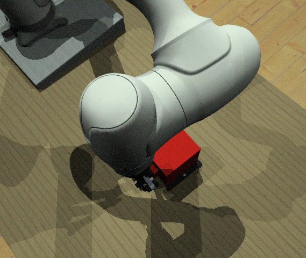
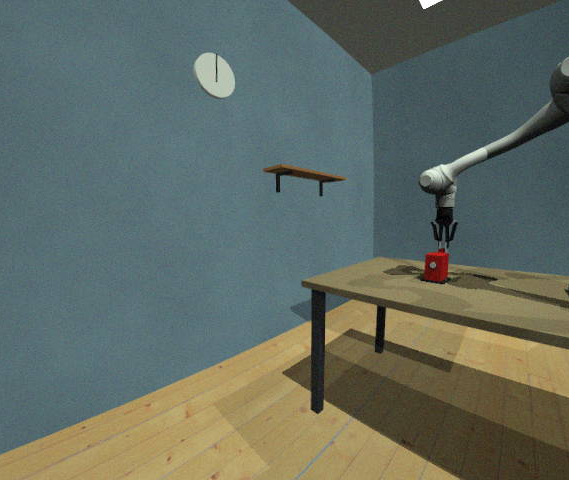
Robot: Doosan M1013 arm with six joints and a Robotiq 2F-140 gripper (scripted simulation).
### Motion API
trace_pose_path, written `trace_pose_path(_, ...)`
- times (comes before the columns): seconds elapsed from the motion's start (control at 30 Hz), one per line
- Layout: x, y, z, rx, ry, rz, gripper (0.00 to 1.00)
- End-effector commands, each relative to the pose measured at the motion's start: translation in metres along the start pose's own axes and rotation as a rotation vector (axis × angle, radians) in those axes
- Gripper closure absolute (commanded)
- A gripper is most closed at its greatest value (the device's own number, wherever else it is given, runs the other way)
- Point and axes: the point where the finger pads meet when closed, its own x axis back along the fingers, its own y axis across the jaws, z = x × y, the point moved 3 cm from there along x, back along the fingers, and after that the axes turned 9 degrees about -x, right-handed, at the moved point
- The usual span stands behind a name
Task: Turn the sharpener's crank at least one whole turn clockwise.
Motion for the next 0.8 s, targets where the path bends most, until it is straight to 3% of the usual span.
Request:
trace_pose_path(0.0, 0.0, 0.003, 0.001, 0.0, 0.0, 0.0, 1.0)
trace_pose_path(0.77, -0.018, 0.035, 0.006, 0.0, 0.0, 0.0, 1.0)
